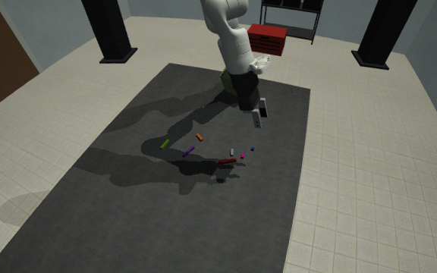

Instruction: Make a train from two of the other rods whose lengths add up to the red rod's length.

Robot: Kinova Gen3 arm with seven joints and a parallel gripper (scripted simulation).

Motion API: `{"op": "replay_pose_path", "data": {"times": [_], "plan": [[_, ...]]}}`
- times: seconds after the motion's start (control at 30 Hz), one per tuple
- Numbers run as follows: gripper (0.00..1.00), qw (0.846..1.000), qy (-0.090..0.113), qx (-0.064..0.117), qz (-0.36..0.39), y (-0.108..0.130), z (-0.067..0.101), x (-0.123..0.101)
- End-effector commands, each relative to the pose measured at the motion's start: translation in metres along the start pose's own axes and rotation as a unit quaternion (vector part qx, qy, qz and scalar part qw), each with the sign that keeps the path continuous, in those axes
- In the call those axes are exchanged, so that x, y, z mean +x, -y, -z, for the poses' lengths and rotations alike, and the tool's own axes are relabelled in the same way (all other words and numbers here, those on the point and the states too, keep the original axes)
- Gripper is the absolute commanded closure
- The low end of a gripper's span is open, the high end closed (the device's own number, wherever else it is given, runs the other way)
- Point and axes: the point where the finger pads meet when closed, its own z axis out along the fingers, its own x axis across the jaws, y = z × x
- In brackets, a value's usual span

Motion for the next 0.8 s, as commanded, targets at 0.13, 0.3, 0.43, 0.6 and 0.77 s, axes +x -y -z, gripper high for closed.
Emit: {"op": "replay_pose_path", "data": {"times": [0.13,0.3,0.43,0.6,0.77], "plan": [[0.00,1.000,0.000,-0.007,-0.017,-0.006,-0.008,-0.001],[0.00,1.000,0.000,-0.007,-0.017,-0.006,-0.008,-0.001],[0.00,1.000,0.000,-0.007,-0.017,-0.006,-0.008,-0.001],[0.00,0.999,0.000,-0.014,-0.033,-0.012,-0.015,-0.001],[0.00,0.999,0.000,-0.014,-0.033,-0.012,-0.015,-0.001]]}}
